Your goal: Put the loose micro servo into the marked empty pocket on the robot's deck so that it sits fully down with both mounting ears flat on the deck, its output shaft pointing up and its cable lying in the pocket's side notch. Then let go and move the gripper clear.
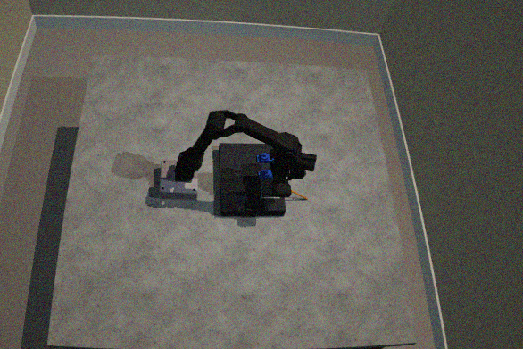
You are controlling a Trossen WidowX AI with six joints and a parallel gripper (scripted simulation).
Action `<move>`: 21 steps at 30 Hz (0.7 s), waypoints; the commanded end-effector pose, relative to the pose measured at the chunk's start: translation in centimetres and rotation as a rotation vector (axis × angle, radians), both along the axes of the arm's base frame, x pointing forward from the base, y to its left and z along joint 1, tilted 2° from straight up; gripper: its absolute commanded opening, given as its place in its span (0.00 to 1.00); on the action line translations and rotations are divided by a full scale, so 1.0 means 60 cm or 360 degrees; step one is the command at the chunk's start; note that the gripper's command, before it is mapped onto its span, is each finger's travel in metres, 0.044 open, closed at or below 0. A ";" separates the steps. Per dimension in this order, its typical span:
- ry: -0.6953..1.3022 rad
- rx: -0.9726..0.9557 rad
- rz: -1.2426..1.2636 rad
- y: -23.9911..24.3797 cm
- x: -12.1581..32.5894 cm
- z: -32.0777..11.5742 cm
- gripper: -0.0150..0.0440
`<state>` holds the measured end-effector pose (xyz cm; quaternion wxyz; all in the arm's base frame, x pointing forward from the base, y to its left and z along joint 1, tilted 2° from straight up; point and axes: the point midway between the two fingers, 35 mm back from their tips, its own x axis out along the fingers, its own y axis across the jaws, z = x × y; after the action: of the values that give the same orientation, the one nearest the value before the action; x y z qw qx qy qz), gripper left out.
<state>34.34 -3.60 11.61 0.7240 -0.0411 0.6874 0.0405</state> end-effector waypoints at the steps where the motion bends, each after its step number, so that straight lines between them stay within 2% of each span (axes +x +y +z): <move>1: -0.0020 0.0001 -0.0005 0.001 0.006 0.004 0.25; 21: -0.0020 0.0001 -0.0005 0.002 0.009 -0.025 0.25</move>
<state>34.85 -3.54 10.03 0.7269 -0.0419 0.6842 0.0404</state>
